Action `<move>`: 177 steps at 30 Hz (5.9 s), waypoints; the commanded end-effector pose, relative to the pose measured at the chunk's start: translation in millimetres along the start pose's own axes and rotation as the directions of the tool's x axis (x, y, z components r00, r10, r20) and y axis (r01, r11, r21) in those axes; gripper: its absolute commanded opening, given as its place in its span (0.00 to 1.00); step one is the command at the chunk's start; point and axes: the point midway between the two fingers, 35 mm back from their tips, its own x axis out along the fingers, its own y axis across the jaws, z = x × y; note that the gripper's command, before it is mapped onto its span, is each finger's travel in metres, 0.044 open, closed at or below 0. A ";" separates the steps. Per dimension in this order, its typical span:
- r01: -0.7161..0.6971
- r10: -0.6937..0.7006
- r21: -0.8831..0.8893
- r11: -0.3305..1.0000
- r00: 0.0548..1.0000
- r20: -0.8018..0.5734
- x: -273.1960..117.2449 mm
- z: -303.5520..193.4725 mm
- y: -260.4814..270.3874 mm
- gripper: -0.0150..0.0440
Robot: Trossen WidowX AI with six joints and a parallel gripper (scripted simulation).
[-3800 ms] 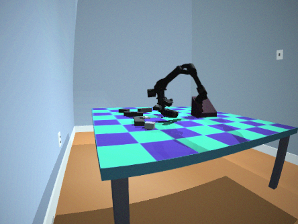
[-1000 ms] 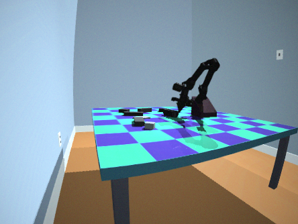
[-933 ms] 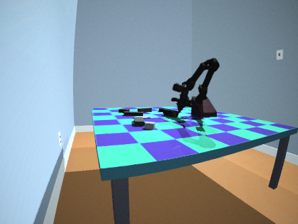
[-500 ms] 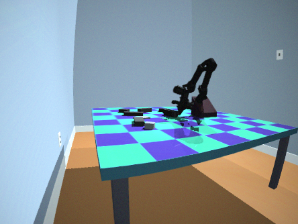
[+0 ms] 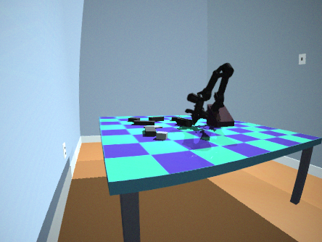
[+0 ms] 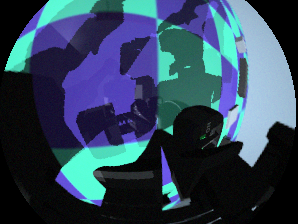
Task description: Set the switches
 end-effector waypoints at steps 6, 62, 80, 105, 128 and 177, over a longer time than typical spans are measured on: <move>0.002 -0.002 0.002 1.000 1.000 -0.005 1.2 -0.9 -4.1 0.25; 0.002 -0.002 0.001 1.000 1.000 -0.004 -51.8 0.3 -13.4 0.25; -0.158 0.158 0.013 0.987 0.986 -0.060 -50.2 -36.7 -66.4 0.25; -0.534 0.536 0.178 0.827 0.843 0.039 -19.3 -112.5 -135.1 0.25; -0.337 0.315 0.186 0.923 0.939 0.139 -59.2 -116.0 -97.4 0.74; -0.278 0.251 0.188 0.942 0.955 0.157 -10.2 -114.3 -69.3 0.96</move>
